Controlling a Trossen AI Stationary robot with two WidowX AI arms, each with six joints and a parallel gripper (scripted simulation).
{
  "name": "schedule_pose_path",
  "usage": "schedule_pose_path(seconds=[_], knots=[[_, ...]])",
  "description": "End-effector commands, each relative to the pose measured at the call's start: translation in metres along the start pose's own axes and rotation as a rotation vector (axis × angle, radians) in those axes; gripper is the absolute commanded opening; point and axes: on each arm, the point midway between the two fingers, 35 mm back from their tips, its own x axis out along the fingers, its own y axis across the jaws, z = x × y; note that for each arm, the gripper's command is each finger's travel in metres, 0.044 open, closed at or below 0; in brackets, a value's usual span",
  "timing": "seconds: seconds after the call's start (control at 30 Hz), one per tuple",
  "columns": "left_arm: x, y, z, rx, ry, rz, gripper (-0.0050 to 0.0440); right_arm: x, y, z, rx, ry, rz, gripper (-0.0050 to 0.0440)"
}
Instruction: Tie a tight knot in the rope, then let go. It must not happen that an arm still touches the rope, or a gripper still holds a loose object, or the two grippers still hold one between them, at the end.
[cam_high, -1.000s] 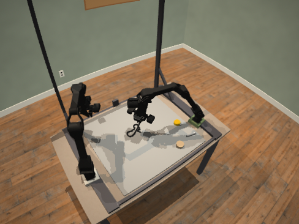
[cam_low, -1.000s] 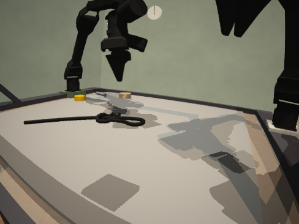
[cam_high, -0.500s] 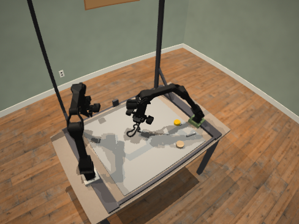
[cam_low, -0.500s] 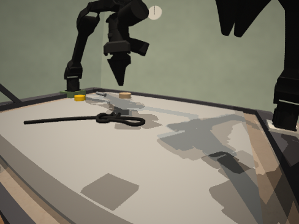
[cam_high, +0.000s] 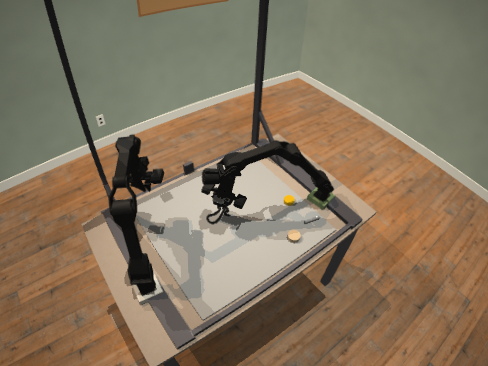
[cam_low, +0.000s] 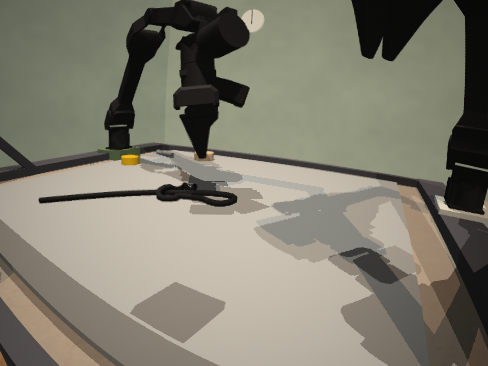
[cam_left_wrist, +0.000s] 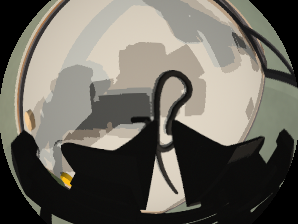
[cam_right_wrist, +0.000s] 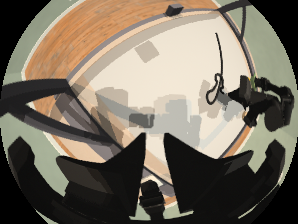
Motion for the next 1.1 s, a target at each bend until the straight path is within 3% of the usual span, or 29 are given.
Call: schedule_pose_path(seconds=[0.0,0.43,1.07], knots=[[0.001,-0.006,0.004,-0.002,-0.015,-0.017,0.0065,-0.008,-0.002,-0.001,0.007,-0.024,0.004,0.0085],[0.003,-0.006,0.004,-0.002,-0.015,-0.017,0.0065,-0.008,-0.002,-0.001,0.007,-0.024,0.004,0.0085],[0.023,-0.004,0.003,-0.002,-0.015,-0.017,0.0065,-0.008,-0.002,-0.001,0.007,-0.024,0.004,0.0085]])
